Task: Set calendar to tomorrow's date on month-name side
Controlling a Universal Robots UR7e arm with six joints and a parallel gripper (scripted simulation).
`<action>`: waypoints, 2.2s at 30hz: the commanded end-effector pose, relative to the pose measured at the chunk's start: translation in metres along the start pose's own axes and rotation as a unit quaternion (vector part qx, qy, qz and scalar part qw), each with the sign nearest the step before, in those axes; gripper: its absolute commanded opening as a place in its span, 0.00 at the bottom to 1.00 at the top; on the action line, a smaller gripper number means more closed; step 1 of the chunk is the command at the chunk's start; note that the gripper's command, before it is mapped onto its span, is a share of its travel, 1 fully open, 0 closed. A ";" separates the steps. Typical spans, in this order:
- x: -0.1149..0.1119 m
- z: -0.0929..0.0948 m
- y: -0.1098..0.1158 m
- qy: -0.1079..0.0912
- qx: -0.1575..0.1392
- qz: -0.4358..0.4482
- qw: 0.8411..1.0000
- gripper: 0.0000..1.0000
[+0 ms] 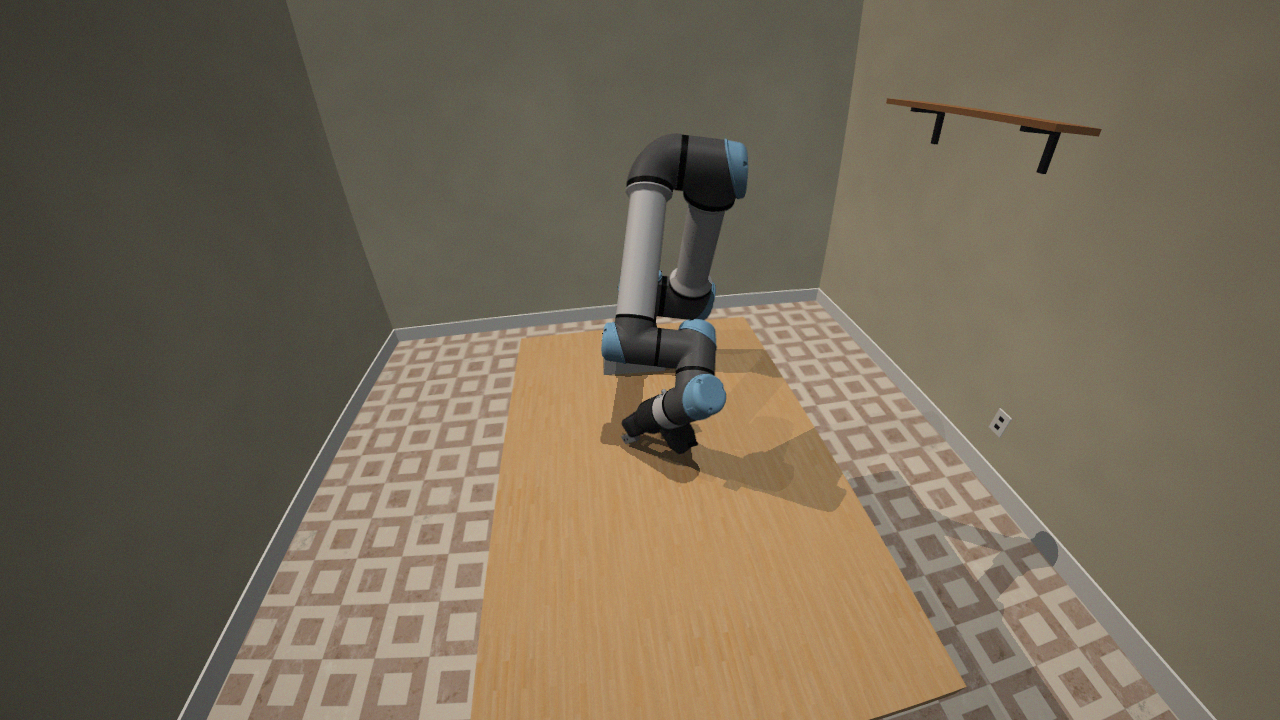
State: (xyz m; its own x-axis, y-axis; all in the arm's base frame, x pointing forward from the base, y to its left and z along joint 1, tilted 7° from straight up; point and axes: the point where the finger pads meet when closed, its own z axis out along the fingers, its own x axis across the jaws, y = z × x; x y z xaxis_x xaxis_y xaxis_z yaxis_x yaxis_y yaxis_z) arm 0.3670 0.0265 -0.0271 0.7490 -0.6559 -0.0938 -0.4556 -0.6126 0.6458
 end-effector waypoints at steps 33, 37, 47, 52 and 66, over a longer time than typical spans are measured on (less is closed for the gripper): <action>0.000 -0.047 0.047 0.001 0.002 0.001 1.000 0.57; 0.000 -0.047 0.047 0.000 0.008 0.001 1.000 0.57; 0.000 -0.046 0.050 -0.002 0.110 0.001 0.994 0.57; 0.000 -0.047 0.050 0.001 0.130 0.000 0.992 0.57; 0.000 -0.045 0.052 -0.005 0.208 0.000 0.978 0.57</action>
State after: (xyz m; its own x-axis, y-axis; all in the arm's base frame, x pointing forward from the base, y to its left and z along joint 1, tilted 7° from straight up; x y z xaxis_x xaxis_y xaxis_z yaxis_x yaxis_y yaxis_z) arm 0.3655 0.0160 0.0400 0.7455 -0.6589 -0.1002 -0.5911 -0.7232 0.3571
